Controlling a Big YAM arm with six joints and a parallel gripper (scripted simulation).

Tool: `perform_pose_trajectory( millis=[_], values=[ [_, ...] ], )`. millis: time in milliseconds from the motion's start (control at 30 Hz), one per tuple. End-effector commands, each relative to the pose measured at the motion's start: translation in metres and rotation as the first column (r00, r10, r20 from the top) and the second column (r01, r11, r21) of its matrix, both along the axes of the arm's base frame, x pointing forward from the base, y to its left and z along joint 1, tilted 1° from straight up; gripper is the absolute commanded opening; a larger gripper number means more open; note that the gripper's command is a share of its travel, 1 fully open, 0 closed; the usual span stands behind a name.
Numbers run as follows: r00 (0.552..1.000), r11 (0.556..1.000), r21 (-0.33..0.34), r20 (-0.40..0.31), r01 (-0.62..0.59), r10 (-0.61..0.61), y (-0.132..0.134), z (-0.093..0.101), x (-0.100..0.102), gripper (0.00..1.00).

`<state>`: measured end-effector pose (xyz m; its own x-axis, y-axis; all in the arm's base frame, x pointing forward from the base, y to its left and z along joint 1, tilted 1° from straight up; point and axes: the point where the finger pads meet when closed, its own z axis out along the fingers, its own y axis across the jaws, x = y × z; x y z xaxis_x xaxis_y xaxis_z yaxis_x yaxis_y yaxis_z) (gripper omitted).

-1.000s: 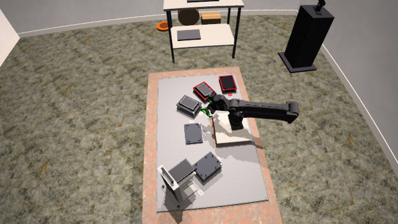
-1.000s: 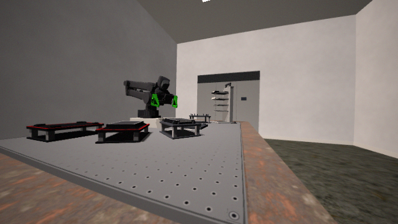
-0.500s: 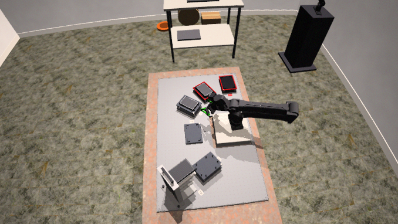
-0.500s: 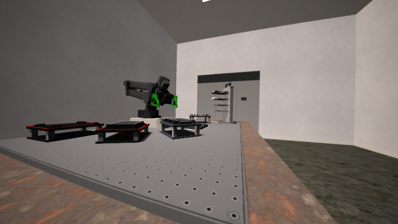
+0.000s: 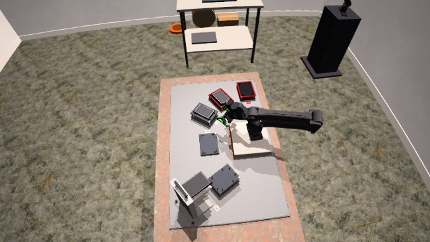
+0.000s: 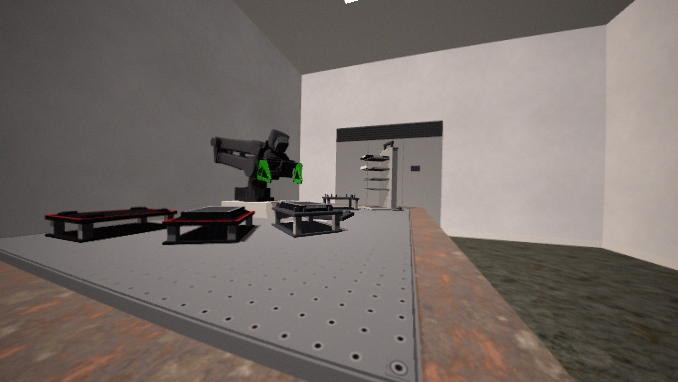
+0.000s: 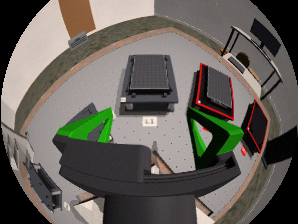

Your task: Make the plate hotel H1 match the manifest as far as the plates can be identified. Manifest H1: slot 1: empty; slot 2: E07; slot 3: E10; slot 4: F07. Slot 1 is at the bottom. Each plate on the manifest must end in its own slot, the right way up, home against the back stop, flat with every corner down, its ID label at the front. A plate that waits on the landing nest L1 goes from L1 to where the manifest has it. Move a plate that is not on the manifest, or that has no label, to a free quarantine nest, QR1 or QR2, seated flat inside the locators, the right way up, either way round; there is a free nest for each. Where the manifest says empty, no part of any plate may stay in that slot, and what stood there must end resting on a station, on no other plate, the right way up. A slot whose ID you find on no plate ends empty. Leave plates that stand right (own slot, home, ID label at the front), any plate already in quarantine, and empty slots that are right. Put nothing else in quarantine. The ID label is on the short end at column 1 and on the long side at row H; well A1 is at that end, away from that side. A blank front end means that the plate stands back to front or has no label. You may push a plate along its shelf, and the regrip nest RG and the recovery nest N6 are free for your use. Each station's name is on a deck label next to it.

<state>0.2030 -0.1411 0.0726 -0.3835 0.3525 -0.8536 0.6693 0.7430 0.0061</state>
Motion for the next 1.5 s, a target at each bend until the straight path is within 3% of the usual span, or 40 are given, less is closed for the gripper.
perform_pose_trajectory(
  millis=[0,733,767,800,833,1467],
  values=[
    [0.999,1.0,-0.021,0.05,-0.001,0.002,-0.003,0.024,0.009,1.0],
    [0.999,1.0,-0.021,0.05,-0.001,0.002,-0.003,0.024,0.009,1.0],
    [0.999,1.0,-0.005,0.032,-0.006,0.007,0.001,0.009,0.007,1.0],
    [0.998,1.0,-0.023,0.069,-0.007,0.008,-0.002,0.037,0.013,1.0],
    [0.997,1.0,-0.028,0.081,-0.007,0.009,-0.003,0.048,0.014,1.0],
    [0.998,1.0,-0.029,0.069,-0.001,0.003,-0.004,0.075,0.01,1.0]
  ],
)
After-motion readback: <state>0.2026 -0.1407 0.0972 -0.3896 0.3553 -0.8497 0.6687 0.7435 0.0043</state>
